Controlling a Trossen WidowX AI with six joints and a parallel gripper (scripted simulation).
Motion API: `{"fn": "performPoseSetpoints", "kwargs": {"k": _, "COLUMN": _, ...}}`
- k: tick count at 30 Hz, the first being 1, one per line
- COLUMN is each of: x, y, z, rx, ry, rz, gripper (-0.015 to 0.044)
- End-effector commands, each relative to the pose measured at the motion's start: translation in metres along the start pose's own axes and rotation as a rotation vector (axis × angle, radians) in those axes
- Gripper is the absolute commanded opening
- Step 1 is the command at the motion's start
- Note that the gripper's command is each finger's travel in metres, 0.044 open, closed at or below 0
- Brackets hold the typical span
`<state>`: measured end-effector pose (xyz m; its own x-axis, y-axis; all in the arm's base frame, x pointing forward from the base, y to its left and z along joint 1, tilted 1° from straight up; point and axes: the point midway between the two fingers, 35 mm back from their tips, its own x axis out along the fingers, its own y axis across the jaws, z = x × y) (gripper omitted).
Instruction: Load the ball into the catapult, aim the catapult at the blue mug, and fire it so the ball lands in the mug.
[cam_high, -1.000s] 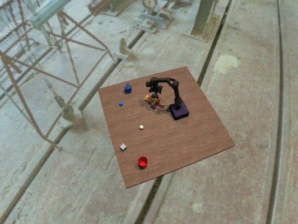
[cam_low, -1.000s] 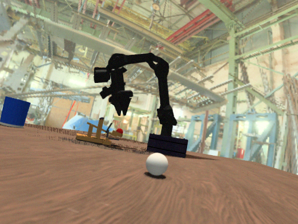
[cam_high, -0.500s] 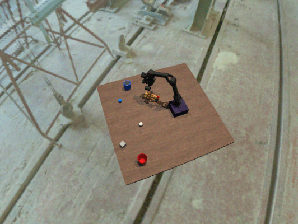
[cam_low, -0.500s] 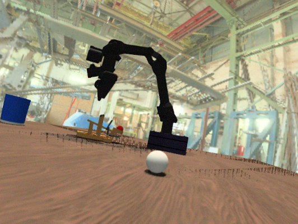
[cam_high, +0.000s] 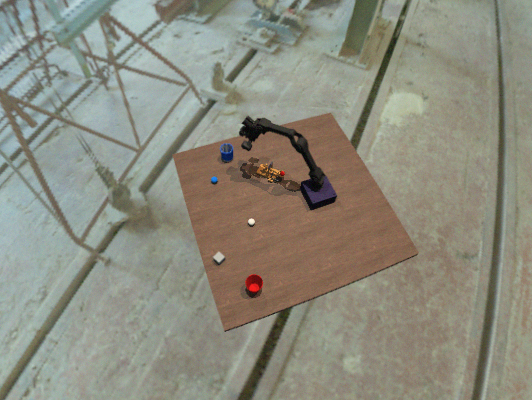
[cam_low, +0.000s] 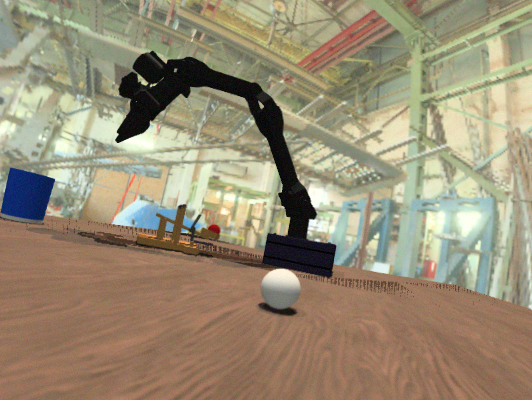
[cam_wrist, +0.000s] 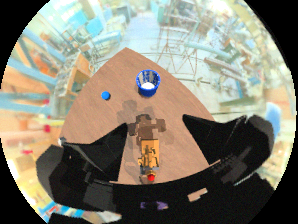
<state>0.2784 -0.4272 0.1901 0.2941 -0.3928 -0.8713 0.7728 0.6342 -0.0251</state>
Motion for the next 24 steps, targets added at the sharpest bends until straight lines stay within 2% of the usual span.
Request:
{"fn": "performPoseSetpoints", "kwargs": {"k": 1, "x": -0.003, "y": -0.006, "z": 0.037, "rx": -0.024, "ry": -0.126, "rz": -0.008, "gripper": 0.044}}
{"fn": "performPoseSetpoints", "kwargs": {"k": 6, "x": -0.01, "y": -0.013, "z": 0.077, "rx": -0.05, "ry": -0.27, "rz": -0.026, "gripper": 0.044}}
{"fn": "performPoseSetpoints", "kwargs": {"k": 24, "x": -0.009, "y": -0.015, "z": 0.084, "rx": -0.053, "ry": -0.288, "rz": -0.029, "gripper": 0.044}}
